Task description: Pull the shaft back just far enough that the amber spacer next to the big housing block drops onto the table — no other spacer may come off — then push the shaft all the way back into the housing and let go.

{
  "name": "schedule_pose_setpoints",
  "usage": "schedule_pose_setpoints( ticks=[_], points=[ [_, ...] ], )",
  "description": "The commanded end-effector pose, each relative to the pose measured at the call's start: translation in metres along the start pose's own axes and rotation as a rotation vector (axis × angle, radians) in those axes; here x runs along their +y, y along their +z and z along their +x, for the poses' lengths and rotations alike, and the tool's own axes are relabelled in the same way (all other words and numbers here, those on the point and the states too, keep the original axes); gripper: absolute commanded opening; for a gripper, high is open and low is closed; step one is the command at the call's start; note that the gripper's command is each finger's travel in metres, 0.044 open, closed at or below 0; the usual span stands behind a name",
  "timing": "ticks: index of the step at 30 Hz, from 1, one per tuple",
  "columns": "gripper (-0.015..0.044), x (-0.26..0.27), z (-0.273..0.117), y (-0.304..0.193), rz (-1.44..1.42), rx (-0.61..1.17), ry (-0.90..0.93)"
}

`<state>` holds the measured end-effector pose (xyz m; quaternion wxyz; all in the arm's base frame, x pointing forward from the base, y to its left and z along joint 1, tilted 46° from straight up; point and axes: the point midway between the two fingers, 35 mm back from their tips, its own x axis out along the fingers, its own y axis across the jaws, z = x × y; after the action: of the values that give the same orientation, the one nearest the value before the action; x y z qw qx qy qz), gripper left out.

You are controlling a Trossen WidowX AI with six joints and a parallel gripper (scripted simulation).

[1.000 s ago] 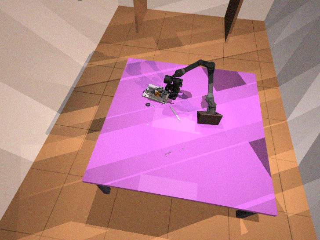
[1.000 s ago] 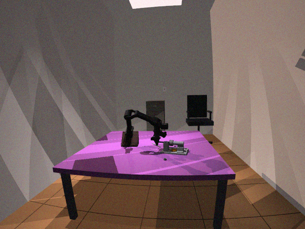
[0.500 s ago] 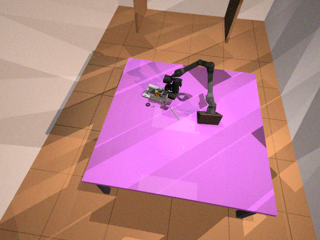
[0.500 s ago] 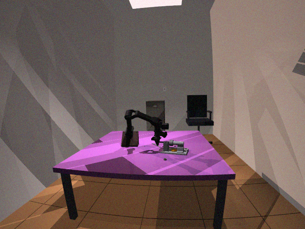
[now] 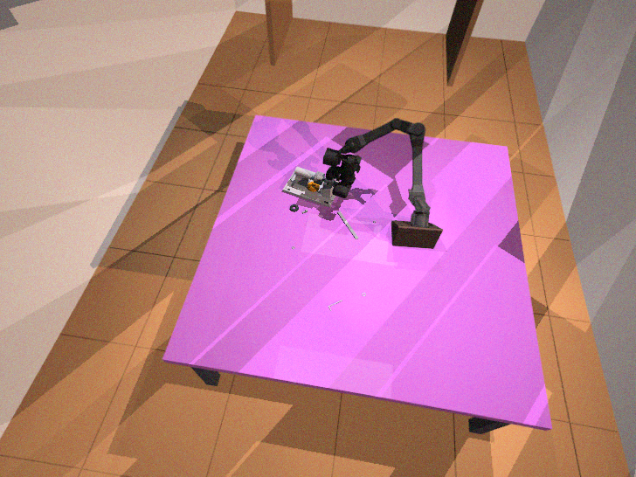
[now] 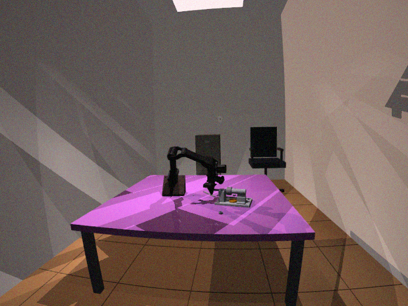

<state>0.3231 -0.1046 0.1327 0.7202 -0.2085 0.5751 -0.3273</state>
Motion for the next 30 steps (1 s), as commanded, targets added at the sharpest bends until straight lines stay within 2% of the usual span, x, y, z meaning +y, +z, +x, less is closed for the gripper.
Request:
schedule_pose_setpoints(
  ticks=[1, 30],
  points=[
    [0.0000, -0.0003, -0.0005, 0.0027, -0.002, -0.003, -0.001],
    [0.0000, -0.0003, -0.0007, 0.0124, -0.002, -0.003, -0.001]
  ],
)
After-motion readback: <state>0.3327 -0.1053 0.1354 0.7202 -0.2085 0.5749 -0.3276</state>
